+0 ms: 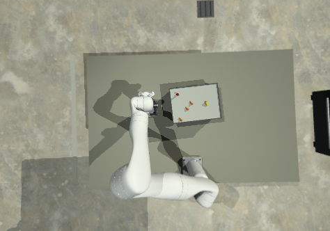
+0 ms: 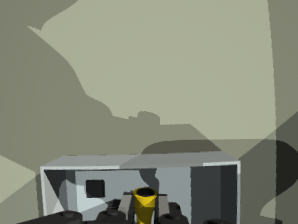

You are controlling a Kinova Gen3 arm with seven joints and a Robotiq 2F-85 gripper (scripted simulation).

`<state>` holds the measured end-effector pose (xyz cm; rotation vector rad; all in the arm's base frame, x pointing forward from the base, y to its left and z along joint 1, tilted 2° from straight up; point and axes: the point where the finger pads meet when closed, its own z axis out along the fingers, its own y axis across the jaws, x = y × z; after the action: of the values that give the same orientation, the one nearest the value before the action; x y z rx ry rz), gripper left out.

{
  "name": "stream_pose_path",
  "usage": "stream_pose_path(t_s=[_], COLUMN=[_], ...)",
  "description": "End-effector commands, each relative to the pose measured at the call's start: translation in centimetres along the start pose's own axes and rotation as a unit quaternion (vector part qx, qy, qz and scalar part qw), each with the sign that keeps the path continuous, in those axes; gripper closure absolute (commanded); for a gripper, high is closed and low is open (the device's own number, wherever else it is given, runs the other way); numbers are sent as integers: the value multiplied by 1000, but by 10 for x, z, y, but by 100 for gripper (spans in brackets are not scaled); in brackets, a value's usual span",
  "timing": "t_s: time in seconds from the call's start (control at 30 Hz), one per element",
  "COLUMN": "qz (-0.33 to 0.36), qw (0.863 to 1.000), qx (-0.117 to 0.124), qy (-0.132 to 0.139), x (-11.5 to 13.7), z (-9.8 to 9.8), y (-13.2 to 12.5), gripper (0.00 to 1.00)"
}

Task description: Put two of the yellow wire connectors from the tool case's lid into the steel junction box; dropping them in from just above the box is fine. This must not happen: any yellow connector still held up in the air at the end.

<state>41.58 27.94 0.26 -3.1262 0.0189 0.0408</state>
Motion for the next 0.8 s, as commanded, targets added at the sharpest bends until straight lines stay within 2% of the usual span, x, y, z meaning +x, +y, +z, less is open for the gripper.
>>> stream_pose_path(t_s=[0.0, 0.07, 0.1, 0.77], qz=[1, 1, 1, 1], qw=[1000, 1000, 1000, 1000], qx=[0, 0, 0, 0], qy=[0, 0, 0, 0], x=[1, 1, 1, 1], z=[0, 0, 0, 0], y=[1, 1, 1, 1], gripper=[82, 82, 64, 64])
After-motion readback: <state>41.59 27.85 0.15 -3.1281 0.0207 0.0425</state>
